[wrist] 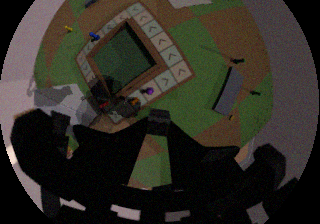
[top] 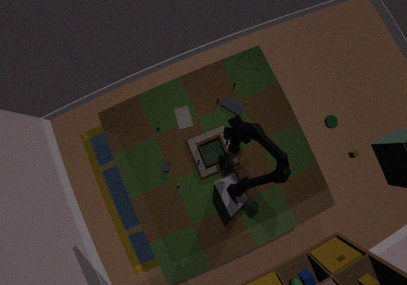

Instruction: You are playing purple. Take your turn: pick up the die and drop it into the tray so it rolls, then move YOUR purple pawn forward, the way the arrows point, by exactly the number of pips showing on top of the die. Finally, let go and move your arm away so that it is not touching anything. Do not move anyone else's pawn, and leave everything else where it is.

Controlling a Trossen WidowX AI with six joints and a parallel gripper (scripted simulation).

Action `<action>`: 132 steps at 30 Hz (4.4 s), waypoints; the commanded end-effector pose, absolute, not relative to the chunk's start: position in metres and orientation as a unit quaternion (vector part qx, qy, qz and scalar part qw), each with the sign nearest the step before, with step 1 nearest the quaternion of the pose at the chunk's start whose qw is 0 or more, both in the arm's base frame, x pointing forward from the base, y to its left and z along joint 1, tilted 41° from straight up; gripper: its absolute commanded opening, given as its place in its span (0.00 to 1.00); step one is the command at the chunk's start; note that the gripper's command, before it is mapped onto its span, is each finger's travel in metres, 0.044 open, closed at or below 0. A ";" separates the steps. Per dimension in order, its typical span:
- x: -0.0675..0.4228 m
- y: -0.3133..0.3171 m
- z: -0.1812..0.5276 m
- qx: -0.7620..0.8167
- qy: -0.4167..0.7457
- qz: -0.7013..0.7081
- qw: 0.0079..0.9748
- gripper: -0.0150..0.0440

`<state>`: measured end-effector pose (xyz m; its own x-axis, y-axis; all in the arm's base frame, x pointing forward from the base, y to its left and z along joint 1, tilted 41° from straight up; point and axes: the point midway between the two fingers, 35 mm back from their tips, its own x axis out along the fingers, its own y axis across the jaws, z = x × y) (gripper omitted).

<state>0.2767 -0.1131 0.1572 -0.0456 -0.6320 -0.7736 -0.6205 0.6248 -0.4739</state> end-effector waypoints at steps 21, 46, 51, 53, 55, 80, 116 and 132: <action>0.273 -0.014 0.038 -0.599 0.681 0.262 0.330 0.25; 0.262 -0.020 0.022 -0.452 0.552 0.460 0.528 0.25; 0.262 -0.020 0.023 -0.440 0.494 0.482 0.574 0.25; 0.262 -0.021 0.023 -0.439 0.486 0.485 0.580 0.25; 0.265 -0.020 0.031 -0.439 0.486 0.484 0.580 0.25; 0.271 -0.018 0.073 -0.440 0.487 0.484 0.579 0.25; 0.274 -0.011 0.053 -0.548 0.700 0.229 0.398 0.87; 0.274 -0.112 0.104 -0.051 0.588 -0.432 0.682 0.59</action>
<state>0.2785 -0.0771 0.0814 -0.0781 -0.6130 -0.7862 -0.0432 0.7899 -0.6116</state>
